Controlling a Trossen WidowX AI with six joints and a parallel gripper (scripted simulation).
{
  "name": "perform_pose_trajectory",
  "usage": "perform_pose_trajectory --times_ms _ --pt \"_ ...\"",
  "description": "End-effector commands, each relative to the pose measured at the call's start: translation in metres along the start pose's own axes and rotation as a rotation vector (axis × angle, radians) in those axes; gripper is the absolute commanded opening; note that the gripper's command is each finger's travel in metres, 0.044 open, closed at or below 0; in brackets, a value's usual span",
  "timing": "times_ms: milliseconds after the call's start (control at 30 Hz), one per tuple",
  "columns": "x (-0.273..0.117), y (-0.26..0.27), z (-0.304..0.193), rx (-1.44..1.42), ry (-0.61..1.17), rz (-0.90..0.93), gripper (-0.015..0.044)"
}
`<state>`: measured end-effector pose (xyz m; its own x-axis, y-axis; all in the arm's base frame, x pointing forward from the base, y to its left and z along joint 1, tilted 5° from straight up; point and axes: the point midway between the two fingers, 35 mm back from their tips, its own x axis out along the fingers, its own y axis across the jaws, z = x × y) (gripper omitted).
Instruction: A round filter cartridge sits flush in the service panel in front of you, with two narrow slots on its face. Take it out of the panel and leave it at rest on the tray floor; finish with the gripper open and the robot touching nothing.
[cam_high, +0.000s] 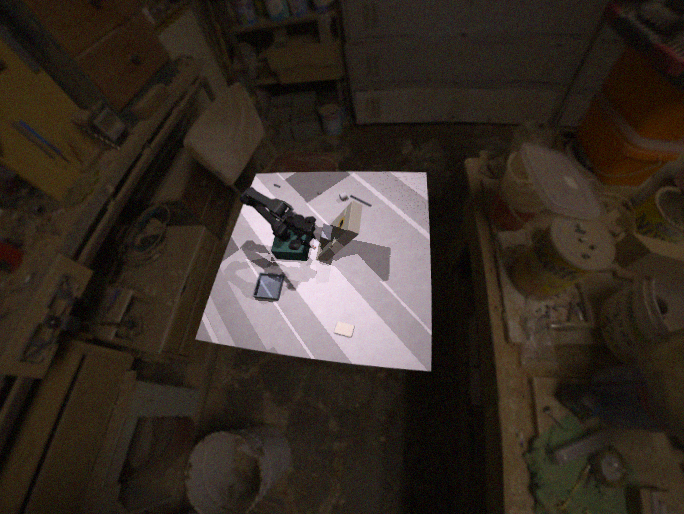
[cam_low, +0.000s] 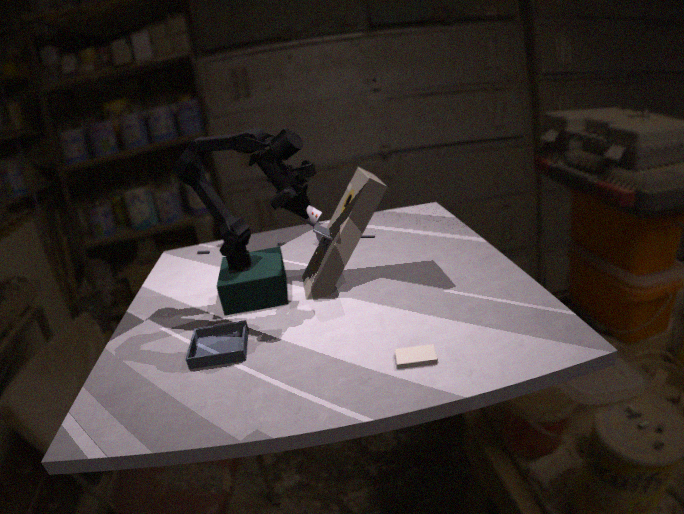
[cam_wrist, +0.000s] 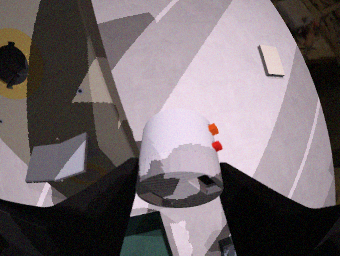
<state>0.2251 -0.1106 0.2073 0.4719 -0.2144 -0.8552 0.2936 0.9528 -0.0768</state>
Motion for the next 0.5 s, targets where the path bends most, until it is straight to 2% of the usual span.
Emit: perform_pose_trajectory --times_ms 0,467 --pt "-0.001 -0.019 -0.003 0.090 -0.006 -0.053 0.0000" --pt "-0.010 -0.082 -0.026 0.389 -0.012 -0.225 0.0000"
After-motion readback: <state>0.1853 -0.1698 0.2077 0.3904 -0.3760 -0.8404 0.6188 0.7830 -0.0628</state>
